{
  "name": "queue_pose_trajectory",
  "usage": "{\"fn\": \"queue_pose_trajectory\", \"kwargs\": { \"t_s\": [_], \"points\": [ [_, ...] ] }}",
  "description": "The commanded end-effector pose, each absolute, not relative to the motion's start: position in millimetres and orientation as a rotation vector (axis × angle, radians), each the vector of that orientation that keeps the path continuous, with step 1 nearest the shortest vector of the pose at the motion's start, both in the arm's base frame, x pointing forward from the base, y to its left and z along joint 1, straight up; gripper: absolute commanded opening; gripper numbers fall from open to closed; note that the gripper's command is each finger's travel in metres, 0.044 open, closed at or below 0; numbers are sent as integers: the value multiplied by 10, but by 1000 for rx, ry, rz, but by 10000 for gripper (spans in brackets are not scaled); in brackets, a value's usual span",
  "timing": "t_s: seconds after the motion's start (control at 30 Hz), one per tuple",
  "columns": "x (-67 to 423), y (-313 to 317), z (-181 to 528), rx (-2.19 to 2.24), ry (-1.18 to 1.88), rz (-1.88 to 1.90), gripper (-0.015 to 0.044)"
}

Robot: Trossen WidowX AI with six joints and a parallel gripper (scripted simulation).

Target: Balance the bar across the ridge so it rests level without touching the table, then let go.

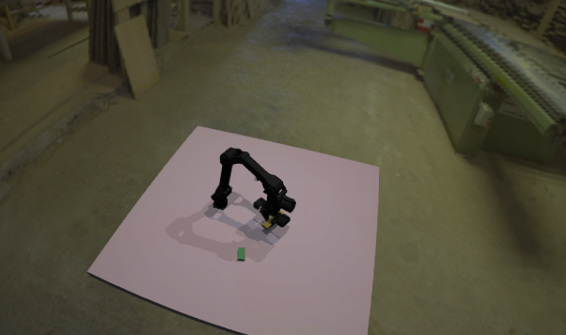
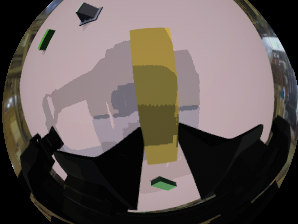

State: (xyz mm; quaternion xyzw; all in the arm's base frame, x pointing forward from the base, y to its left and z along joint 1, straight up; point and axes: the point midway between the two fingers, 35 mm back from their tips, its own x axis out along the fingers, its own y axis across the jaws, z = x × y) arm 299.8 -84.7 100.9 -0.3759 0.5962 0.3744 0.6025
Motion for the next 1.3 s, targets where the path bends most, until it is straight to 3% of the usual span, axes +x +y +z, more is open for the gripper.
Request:
{"fn": "queue_pose_trajectory", "kwargs": {
  "t_s": [0.0,0.57,1.27],
  "points": [
    [3006,-856,1187,-884,1370,855,0],
    [2967,-820,1487,-898,1366,867,0],
    [3117,-28,1494,-1263,1164,1230,0]
  ]
}}
